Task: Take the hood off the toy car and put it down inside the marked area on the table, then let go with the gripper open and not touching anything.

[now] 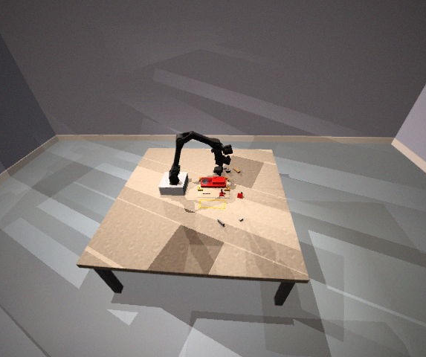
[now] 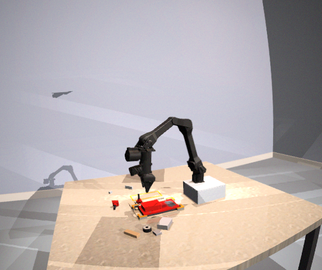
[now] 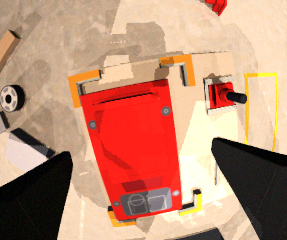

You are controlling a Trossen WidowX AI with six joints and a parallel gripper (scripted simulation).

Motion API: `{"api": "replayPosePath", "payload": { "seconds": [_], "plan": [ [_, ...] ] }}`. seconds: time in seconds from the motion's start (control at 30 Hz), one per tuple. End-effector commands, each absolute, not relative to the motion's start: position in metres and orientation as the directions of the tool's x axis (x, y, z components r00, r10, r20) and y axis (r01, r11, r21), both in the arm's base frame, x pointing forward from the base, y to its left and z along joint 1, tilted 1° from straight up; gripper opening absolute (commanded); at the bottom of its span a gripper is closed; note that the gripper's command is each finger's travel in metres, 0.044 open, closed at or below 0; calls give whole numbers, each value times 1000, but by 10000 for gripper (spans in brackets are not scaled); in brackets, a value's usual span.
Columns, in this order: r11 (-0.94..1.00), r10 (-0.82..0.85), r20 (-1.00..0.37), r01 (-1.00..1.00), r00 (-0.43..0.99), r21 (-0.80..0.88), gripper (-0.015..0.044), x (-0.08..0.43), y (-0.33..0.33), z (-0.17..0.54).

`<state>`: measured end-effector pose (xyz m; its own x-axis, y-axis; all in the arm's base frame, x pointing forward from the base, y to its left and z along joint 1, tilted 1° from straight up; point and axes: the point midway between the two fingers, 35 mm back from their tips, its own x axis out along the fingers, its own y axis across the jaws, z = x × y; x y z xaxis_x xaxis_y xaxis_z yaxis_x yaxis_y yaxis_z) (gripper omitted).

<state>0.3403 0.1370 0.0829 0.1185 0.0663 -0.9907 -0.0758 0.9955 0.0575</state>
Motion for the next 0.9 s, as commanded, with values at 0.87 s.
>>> {"api": "replayPosePath", "payload": {
  "seconds": [0.87],
  "plan": [
    [982,15,-1000,-189,13,12,440,318,147,48]
  ]
}}
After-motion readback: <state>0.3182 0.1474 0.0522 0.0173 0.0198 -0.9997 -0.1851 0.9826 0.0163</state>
